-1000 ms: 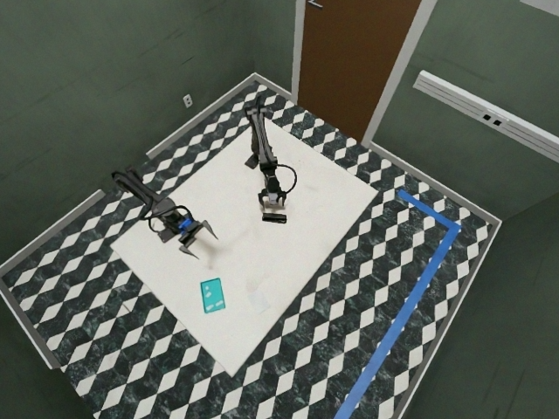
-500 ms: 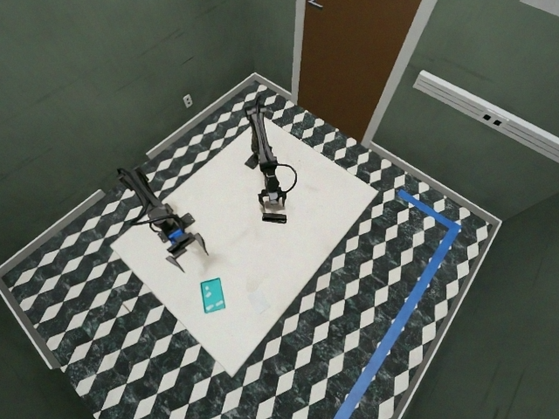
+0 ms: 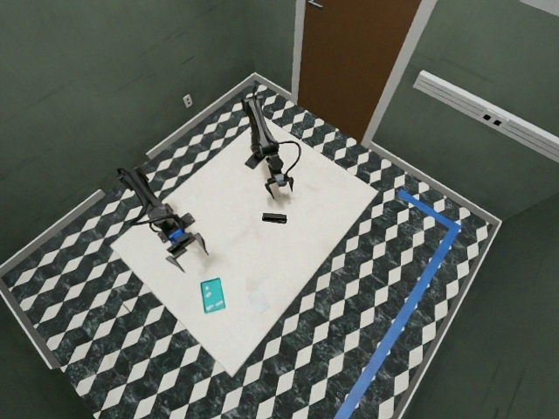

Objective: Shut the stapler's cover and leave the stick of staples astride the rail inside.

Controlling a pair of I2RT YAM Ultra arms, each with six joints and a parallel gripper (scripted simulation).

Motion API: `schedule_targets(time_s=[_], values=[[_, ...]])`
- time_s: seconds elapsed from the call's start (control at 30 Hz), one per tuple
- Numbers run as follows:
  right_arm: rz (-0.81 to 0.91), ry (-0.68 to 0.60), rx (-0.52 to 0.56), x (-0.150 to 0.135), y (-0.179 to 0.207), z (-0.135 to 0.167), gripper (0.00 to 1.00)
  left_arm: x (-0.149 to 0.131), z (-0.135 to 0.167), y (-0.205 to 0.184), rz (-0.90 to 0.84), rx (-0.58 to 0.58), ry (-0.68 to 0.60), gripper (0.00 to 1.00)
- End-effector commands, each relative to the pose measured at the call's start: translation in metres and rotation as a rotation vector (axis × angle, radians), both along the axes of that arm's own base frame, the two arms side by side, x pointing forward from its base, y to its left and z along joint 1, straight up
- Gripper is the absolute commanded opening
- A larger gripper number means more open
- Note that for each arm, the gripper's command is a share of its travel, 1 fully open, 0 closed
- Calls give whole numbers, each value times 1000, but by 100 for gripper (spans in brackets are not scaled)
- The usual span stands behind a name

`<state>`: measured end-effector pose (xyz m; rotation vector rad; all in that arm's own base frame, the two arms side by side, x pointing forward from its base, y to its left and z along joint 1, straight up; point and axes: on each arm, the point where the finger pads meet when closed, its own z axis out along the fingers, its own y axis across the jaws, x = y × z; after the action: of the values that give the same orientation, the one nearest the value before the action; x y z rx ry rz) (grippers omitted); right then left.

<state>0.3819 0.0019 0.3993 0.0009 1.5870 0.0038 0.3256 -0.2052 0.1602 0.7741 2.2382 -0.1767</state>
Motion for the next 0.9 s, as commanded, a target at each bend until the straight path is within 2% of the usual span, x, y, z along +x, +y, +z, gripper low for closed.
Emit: schedule_targets(time_s=[0.0,0.07,0.2,0.23,0.4,0.57,0.87], values=[[-5,-38,-3,0,-3,17,100,16,60,33,91,-85,-184,100],[-5,-38,-3,0,-3,17,100,16,60,33,91,-85,-184,100],[-5,-38,-3,0,-3,17,100,28,119,75,200,-195,-352,100],[-5,-38,-3,0,-3,17,100,32,147,91,242,-232,-421,100],[-5,-38,-3,0,-3,17,100,40,209,144,379,-319,-611,100],[-5,-38,-3,0,-3,17,100,52,241,184,485,-354,-712,100],[-5,-38,-3,0,-3,17,100,57,254,207,542,-350,-750,100]])
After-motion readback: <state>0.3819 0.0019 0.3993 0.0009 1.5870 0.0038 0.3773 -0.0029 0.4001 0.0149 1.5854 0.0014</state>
